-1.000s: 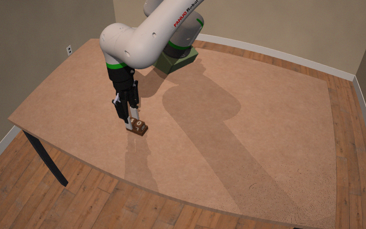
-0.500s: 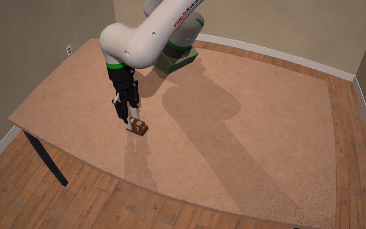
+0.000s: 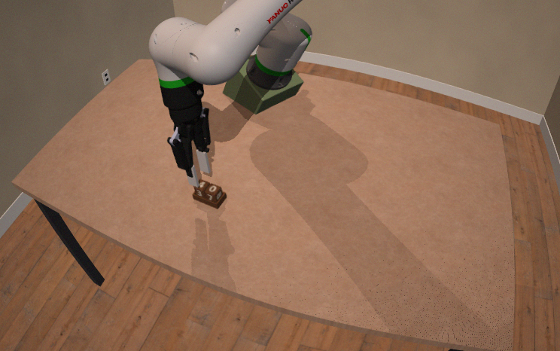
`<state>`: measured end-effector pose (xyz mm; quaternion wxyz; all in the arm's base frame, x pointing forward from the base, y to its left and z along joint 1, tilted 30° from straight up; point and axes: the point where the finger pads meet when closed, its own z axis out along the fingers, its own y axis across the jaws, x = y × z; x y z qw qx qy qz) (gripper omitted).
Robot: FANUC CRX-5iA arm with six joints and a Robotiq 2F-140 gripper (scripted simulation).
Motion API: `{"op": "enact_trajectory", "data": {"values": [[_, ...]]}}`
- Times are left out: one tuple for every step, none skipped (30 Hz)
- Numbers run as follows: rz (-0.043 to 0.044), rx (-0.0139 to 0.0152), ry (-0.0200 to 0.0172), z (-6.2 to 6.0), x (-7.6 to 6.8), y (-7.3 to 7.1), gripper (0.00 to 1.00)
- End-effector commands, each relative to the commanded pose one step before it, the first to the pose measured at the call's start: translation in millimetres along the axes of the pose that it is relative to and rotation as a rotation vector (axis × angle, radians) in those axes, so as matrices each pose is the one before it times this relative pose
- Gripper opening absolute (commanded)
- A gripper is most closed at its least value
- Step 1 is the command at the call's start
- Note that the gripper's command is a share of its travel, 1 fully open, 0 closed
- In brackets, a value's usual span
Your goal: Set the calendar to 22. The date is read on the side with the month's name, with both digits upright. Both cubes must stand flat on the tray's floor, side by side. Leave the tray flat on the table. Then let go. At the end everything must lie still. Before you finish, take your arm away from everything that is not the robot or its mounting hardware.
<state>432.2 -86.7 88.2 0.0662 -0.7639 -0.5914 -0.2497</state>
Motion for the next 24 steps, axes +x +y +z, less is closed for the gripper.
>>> {"op": "enact_trajectory", "data": {"values": [[-0.00007, 0.00001, 0.00037, -18.36, 0.03, 0.13, 0.29], [0.00000, 0.00000, 0.00000, -4.97, 0.00, 0.00, 0.29], [0.00000, 0.00000, 0.00000, -4.60, 0.00, 0.00, 0.29], [0.00000, 0.00000, 0.00000, -4.16, 0.00, 0.00, 0.29], [0.00000, 0.00000, 0.00000, -3.66, 0.00, 0.00, 0.29], [0.00000, 0.00000, 0.00000, -3.12, 0.00, 0.00, 0.29], [0.00000, 0.00000, -0.00001, -2.56, 0.00, -0.01, 0.29], [0.00000, 0.00000, 0.00001, -1.99, 0.00, 0.01, 0.29], [0.00000, 0.00000, 0.00000, -1.44, 0.00, 0.00, 0.29], [0.00000, 0.00000, 0.00000, -0.95, 0.00, 0.00, 0.29], [0.00000, 0.00000, 0.00000, -0.52, 0.00, 0.00, 0.29], [0.00000, 0.00000, 0.00000, -0.21, 0.00, 0.00, 0.29], [0.00000, 0.00000, 0.00000, 0.00, 0.00, 0.00, 0.29], [0.00000, 0.00000, 0.00000, 0.00, 0.00, 0.00, 0.29], [0.00000, 0.00000, 0.00000, -0.03, 0.00, 0.00, 0.29], [0.00000, 0.00000, 0.00000, 0.00, 0.00, 0.00, 1.00], [0.00000, 0.00000, 0.00000, 0.00, 0.00, 0.00, 1.00], [0.00000, 0.00000, 0.00000, 0.00, 0.00, 0.00, 1.00], [0.00000, 0.00000, 0.00000, 0.00, 0.00, 0.00, 1.00], [0.00000, 0.00000, 0.00000, 0.00, 0.00, 0.00, 1.00], [0.00000, 0.00000, 0.00000, 0.00, 0.00, 0.00, 1.00], [0.00000, 0.00000, 0.00000, 0.00, 0.00, 0.00, 1.00], [0.00000, 0.00000, 0.00000, 0.00, 0.00, 0.00, 1.00], [0.00000, 0.00000, 0.00000, 0.00, 0.00, 0.00, 1.00]]}}
